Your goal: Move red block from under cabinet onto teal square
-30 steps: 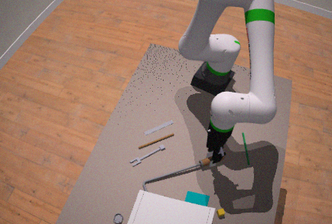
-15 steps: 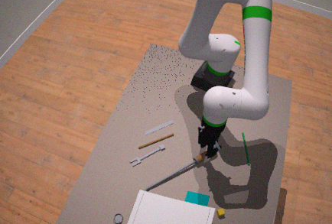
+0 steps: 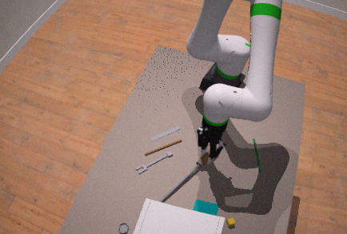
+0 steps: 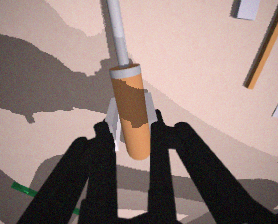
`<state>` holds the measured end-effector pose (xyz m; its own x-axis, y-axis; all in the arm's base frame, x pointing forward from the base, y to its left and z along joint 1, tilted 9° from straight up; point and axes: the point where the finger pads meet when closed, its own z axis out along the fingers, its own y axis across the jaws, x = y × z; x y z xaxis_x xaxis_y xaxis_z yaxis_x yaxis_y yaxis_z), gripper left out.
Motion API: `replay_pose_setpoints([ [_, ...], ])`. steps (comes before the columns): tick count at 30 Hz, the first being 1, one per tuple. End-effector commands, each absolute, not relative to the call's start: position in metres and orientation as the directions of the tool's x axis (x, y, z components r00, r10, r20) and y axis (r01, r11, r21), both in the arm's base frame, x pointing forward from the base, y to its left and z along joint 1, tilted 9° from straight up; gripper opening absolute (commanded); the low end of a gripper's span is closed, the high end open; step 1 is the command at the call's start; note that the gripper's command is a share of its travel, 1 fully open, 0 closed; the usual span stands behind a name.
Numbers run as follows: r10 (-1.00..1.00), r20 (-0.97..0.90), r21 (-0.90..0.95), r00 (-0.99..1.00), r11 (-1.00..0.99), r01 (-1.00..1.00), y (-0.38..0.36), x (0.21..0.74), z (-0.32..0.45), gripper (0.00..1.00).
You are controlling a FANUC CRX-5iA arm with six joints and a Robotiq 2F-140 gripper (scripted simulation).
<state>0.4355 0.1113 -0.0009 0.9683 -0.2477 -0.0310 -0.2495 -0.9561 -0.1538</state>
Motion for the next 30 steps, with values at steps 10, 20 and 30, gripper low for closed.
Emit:
replay_pose_setpoints([
  [10, -0.056, -0.002, -0.162, 0.998, -0.985, -0.056, 0.082, 0.428, -0.005, 0.00],
  [20, 0.082, 0.021, -0.160, 0.996, -0.984, 0.084, 0.062, 0.423, -0.009, 0.00],
  [30, 0.156, 0.033, -0.158, 0.987, -0.974, 0.160, 0.050, 0.420, -0.011, 0.00],
])
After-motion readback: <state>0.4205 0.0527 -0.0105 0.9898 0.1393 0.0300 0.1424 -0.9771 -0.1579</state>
